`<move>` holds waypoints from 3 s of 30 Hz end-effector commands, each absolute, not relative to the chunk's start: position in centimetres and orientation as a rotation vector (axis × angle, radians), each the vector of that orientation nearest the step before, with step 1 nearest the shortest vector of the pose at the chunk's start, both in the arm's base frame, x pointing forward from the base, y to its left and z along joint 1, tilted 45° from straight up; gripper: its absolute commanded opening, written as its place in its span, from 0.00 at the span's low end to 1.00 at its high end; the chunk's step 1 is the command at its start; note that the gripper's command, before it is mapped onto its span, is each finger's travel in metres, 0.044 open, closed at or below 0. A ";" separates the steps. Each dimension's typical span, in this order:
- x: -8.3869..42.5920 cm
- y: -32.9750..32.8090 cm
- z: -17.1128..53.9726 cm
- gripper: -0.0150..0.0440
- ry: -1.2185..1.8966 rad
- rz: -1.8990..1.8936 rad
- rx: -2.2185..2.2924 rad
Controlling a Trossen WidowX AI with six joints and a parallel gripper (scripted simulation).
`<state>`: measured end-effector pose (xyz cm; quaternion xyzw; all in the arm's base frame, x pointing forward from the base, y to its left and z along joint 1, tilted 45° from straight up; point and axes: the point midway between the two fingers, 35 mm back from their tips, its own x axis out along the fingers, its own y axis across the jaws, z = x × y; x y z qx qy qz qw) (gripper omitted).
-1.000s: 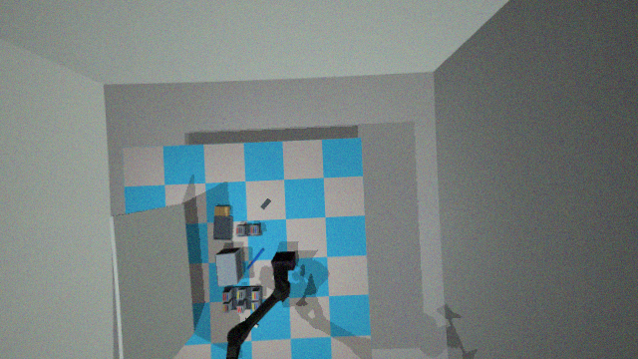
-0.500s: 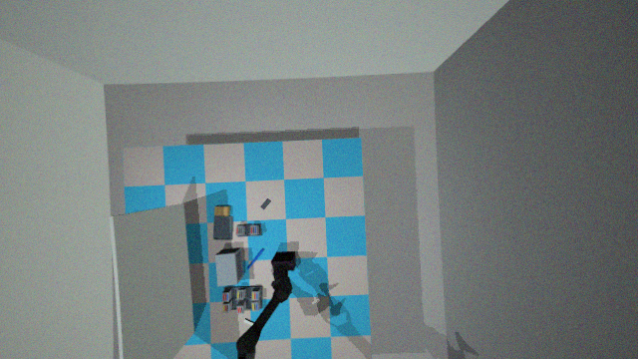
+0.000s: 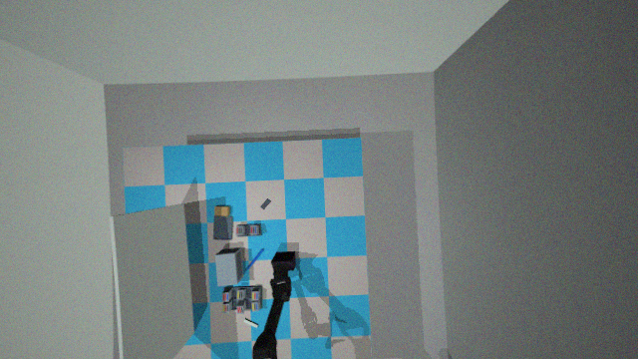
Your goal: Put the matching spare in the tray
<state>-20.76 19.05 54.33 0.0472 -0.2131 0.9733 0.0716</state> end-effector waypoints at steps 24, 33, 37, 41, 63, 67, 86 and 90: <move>11.6 38.6 37.8 1.00 0.302 1.931 -0.256; 24.8 33.9 30.8 1.00 0.606 1.578 -0.230; 29.6 30.1 27.7 1.00 0.735 1.426 -0.194; 33.7 25.3 24.7 1.00 0.861 1.276 -0.143; 37.9 -6.2 11.1 1.00 1.382 0.646 0.472; 36.7 -9.4 9.9 1.00 1.416 0.606 0.591; 36.2 -10.3 8.9 1.00 1.446 0.548 0.655; 33.4 -13.9 3.5 1.00 1.583 0.201 1.002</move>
